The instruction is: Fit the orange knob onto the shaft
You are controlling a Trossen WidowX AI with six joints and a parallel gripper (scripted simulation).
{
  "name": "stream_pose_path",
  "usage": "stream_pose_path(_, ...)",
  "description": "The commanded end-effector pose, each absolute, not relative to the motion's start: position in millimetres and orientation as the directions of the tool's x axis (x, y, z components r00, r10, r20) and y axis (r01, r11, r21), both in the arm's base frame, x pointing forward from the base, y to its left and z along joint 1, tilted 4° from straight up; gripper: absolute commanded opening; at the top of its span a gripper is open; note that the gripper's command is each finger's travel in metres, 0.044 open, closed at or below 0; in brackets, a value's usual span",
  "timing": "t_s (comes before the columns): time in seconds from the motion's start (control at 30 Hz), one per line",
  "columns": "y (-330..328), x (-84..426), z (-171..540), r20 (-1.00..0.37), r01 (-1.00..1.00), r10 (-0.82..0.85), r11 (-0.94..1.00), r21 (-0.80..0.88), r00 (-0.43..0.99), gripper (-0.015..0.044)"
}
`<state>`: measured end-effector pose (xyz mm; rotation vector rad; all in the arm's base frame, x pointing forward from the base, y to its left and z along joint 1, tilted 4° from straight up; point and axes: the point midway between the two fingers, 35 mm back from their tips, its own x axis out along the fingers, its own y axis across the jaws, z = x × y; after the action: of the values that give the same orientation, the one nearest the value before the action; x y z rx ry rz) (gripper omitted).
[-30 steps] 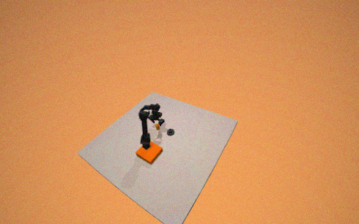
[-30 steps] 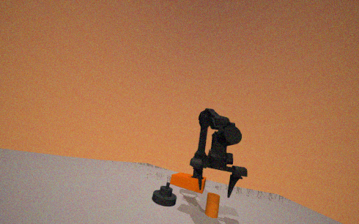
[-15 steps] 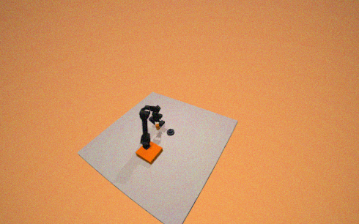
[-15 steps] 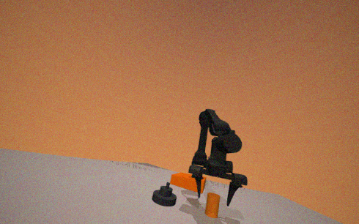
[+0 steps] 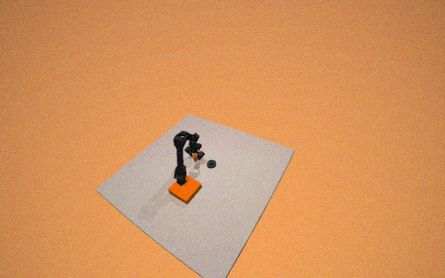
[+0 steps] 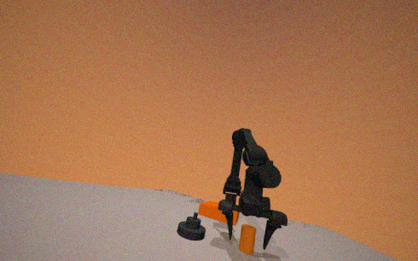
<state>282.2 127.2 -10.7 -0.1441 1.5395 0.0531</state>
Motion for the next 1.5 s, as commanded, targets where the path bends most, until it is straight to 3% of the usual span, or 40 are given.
stream_pose_path(0.0, 126, 280, -18, -0.998, -0.130, -0.057, 0.990, -0.060, 0.024, 0.0440)
stream_pose_path(0.03, 126, 280, -18, -0.998, -0.130, -0.057, 0.990, -0.060, 0.024, 0.0440)
stream_pose_path(0.33, 126, 280, -18, -0.998, -0.130, -0.057, 0.990, -0.060, 0.024, 0.0204)
stream_pose_path(0.57, 126, 280, -18, -0.998, -0.130, -0.057, 0.990, -0.060, 0.024, 0.0157)
stream_pose_path(0.77, 128, 287, -3, -0.997, -0.164, -0.050, 0.985, -0.060, 0.065, 0.0000)
stream_pose_path(1.47, 135, 278, 118, -0.998, -0.131, -0.056, 0.990, -0.059, 0.026, 0.0000)
